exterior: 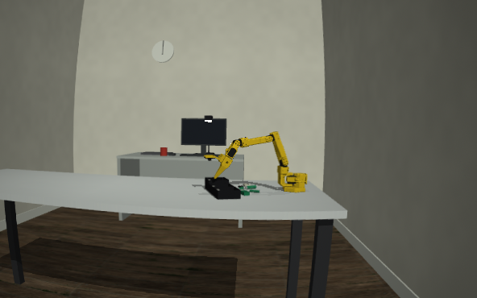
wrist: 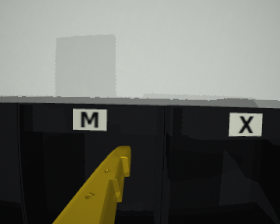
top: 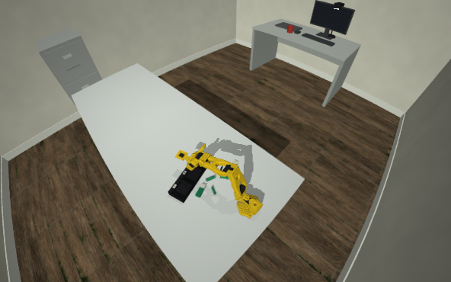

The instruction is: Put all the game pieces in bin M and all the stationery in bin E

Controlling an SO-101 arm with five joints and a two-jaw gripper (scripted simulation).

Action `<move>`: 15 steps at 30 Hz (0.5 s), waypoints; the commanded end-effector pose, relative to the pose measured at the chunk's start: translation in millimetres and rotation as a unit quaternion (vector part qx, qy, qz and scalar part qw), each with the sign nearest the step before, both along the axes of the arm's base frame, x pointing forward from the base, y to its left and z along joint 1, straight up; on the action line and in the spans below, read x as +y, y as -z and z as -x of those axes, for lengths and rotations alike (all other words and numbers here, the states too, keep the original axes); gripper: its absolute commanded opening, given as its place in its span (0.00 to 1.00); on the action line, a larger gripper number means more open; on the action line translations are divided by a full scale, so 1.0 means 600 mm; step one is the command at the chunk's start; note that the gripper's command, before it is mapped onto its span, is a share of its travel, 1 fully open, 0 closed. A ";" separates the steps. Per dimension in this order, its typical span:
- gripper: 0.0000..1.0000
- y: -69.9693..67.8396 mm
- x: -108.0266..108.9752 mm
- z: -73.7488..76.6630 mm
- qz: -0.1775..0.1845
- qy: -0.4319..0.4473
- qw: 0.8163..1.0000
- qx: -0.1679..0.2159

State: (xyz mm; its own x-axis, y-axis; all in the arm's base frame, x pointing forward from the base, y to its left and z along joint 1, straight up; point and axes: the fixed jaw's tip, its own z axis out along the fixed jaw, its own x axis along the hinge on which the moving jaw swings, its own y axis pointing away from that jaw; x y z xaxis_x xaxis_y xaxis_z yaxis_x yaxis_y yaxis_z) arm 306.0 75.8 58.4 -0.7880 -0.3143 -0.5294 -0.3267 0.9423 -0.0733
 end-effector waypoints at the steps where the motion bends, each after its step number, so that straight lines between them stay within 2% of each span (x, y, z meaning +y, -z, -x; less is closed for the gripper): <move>1: 1.00 -0.024 0.031 -0.003 -0.021 0.001 1.000 -0.004; 5: 1.00 -0.022 0.047 0.003 -0.027 0.002 1.000 0.011; 15: 1.00 -0.021 0.052 0.005 -0.029 0.002 0.999 0.015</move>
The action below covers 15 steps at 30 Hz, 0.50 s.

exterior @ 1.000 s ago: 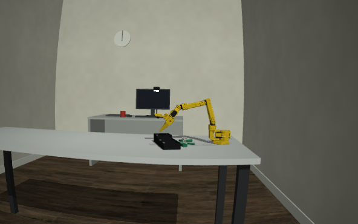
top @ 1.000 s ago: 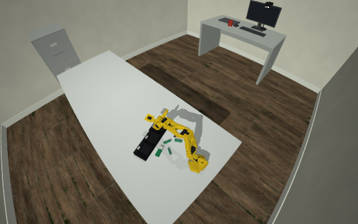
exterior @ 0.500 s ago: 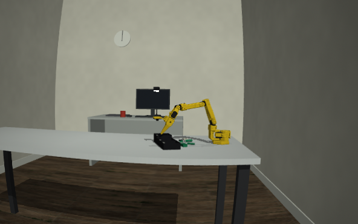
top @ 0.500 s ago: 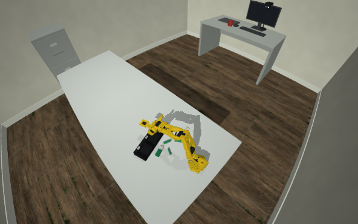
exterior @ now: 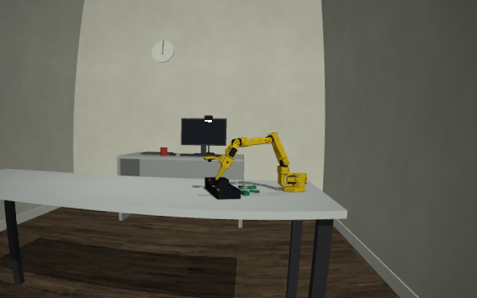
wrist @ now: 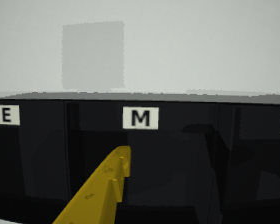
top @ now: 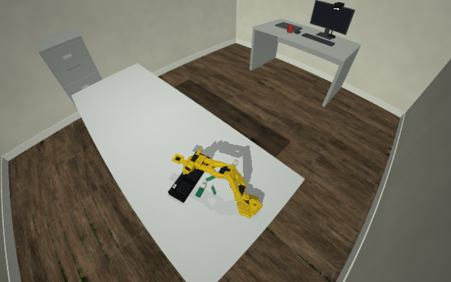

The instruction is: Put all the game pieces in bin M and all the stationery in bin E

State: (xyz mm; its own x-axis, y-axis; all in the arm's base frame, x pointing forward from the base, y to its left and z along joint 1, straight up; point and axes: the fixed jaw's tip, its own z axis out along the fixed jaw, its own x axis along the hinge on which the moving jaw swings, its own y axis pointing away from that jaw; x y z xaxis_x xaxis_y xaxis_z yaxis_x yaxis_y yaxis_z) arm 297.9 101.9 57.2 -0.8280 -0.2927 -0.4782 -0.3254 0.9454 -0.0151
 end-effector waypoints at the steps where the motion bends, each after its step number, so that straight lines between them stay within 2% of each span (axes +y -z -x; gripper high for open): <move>1: 1.00 -0.023 0.008 -0.008 -0.011 0.001 1.000 -0.024; 14: 1.00 -0.023 0.008 -0.008 -0.011 0.001 1.000 -0.024; 15: 1.00 -0.023 0.007 -0.005 -0.015 0.011 1.000 -0.015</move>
